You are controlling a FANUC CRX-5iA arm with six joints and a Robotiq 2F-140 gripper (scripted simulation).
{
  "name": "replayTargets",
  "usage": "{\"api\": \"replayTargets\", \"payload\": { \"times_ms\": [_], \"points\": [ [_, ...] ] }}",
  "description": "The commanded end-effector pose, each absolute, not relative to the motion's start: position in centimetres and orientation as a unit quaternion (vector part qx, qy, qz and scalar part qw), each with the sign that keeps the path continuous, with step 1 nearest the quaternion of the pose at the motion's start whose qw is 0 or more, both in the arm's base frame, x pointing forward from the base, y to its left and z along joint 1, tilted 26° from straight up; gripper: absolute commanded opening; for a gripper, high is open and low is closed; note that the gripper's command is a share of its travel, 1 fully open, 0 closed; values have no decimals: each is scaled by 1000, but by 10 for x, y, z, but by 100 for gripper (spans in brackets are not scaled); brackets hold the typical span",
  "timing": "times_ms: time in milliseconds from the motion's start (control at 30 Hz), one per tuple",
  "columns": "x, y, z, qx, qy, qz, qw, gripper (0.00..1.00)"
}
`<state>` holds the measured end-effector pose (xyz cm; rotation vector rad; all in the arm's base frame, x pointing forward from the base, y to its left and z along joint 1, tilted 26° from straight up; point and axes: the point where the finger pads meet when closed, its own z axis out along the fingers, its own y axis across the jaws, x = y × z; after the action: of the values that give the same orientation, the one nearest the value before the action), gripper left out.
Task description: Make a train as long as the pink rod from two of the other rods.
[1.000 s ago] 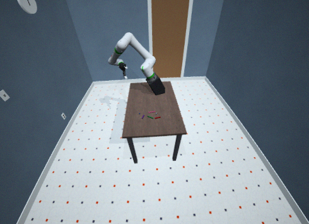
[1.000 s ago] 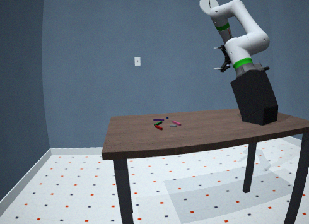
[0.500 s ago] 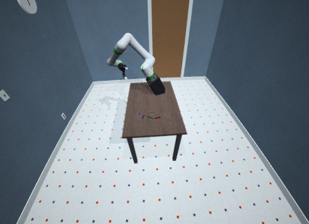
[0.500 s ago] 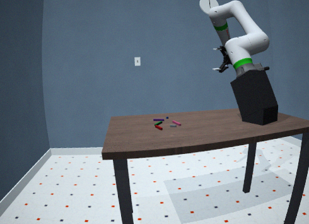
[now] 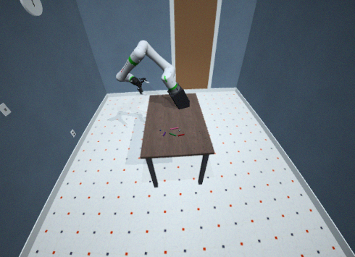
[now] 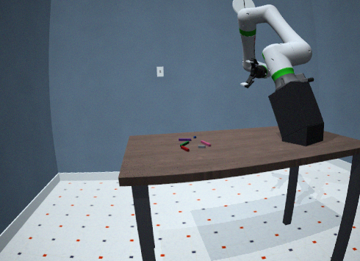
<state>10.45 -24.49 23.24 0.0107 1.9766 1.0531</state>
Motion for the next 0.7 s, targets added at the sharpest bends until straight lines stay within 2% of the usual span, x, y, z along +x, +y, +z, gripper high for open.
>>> {"api": "replayTargets", "payload": {
  "times_ms": [0,667],
  "points": [
    [123,-241,222,-69,815,411,403,100],
    [193,-227,195,-377,808,350,286,100]
  ]
}}
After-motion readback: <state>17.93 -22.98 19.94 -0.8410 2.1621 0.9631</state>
